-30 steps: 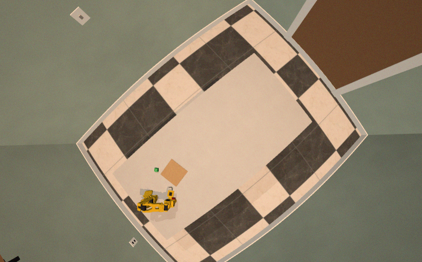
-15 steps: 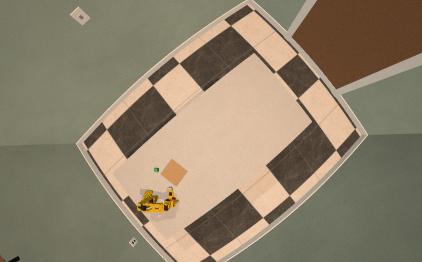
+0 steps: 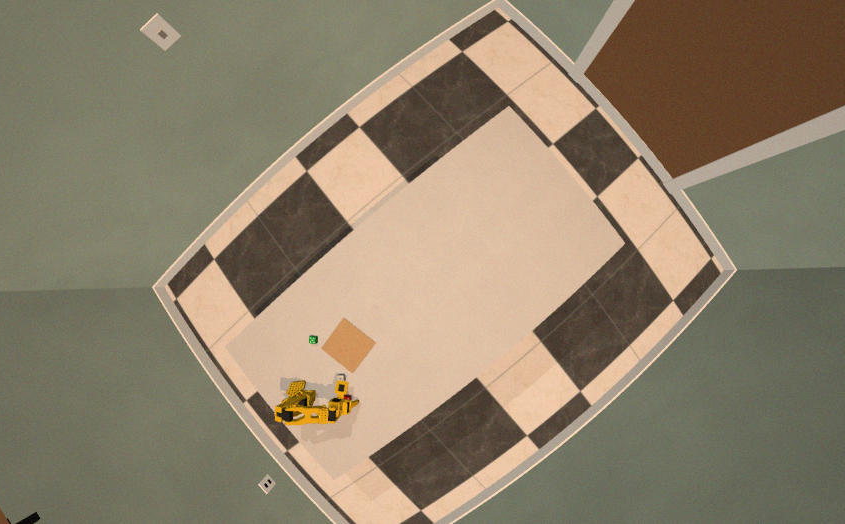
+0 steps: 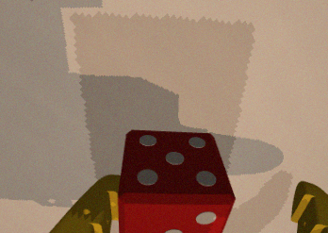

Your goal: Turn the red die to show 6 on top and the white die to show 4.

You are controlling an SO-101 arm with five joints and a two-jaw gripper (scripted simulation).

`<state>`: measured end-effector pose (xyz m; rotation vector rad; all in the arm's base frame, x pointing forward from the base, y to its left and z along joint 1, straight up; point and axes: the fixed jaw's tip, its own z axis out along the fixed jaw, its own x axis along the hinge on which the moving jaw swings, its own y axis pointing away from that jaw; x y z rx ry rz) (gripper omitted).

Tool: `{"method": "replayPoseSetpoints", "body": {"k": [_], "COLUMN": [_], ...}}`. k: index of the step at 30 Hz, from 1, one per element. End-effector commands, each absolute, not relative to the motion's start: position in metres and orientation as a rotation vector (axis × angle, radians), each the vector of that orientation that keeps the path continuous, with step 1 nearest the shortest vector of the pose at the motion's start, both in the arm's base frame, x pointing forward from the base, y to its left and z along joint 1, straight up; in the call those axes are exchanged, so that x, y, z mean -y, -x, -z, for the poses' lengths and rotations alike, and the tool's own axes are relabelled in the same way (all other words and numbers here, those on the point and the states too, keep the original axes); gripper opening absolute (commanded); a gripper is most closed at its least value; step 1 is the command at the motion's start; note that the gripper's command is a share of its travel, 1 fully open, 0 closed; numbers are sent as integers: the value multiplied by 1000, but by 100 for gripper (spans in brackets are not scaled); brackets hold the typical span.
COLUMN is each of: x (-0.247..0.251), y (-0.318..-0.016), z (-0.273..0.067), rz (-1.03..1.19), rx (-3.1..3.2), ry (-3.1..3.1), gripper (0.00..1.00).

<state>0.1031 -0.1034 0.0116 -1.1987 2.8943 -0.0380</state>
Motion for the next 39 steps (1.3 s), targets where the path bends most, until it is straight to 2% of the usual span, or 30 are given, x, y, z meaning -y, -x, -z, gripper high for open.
{"method": "replayPoseSetpoints", "body": {"k": [1,20,39], "x": [106,105,104], "y": [-105,-103,-103], "z": [-17,-69,-73], "rz": [60,60,60], "rx": [-2896,-2896,-2896], "ry": [1173,1173,1173], "gripper": [33,33,33]}}
